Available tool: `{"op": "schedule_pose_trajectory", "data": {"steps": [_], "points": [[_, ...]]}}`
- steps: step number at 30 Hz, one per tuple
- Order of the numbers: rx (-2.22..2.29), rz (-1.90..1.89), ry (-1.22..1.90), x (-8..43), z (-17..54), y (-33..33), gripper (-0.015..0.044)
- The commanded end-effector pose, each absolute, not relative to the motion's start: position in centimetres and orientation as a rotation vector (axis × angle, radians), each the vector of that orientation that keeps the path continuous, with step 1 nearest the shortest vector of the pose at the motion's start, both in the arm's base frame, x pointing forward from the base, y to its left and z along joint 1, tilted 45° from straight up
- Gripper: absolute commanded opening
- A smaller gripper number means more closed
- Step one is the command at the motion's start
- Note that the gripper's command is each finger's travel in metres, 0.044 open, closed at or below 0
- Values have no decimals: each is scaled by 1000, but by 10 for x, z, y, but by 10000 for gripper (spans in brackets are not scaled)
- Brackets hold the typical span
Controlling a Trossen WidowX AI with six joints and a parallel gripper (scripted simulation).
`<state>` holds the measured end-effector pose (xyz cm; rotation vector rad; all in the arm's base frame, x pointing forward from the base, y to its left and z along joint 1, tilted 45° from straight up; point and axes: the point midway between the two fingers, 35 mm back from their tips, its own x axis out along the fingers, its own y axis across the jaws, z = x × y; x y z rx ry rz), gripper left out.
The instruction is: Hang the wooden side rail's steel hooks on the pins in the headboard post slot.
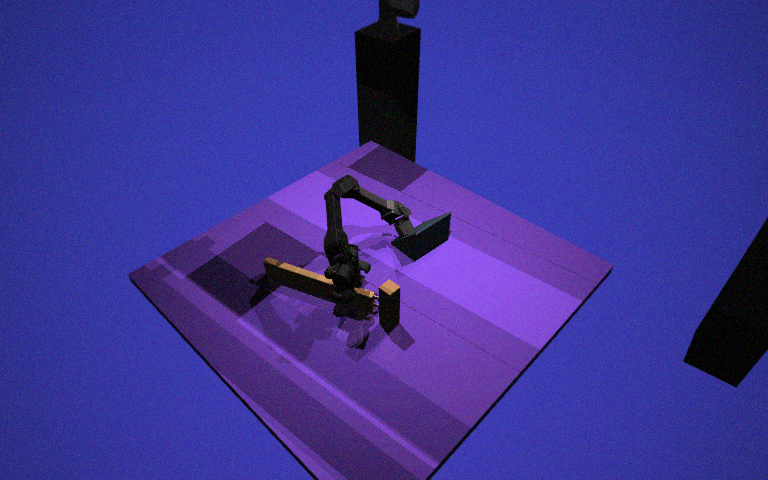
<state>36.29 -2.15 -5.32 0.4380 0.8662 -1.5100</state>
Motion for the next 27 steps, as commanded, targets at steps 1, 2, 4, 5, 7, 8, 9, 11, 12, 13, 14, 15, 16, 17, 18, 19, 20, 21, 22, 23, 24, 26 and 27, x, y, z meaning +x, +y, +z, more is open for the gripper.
{"op": "schedule_pose_trajectory", "data": {"steps": [1, 2, 4, 5, 7, 8, 9, 11, 12, 13, 14, 15, 16, 17, 18, 19, 20, 21, 22, 23, 24, 26, 27], "points": [[430, -1510, 868, 362, -54, -23, 0], [430, -1510, 868, 362, -54, -23, 0], [430, -1510, 868, 362, -54, -23, 0], [430, -1510, 868, 362, -54, -23, 0], [439, -1516, 859, 363, -53, -22, 0], [446, -1521, 852, 363, -53, -22, 0], [452, -1525, 846, 363, -53, -22, 0], [465, -1533, 833, 363, -53, -22, 0], [471, -1538, 827, 363, -52, -22, 0], [478, -1542, 820, 363, -52, -22, 0], [484, -1546, 814, 363, -52, -22, 0], [491, -1550, 807, 363, -52, -22, 0], [497, -1554, 801, 362, -52, -22, 0], [503, -1558, 795, 362, -52, -22, 0], [510, -1562, 788, 362, -51, -23, 0], [516, -1566, 782, 362, -51, -23, 0], [522, -1570, 775, 362, -51, -23, 0], [529, -1574, 768, 362, -51, -23, 0], [535, -1578, 762, 362, -51, -23, 0], [541, -1582, 755, 362, -51, -23, 0], [548, -1586, 749, 362, -51, -23, 0], [560, -1594, 735, 362, -51, -23, 0], [567, -1598, 729, 362, -51, -23, 0]]}}
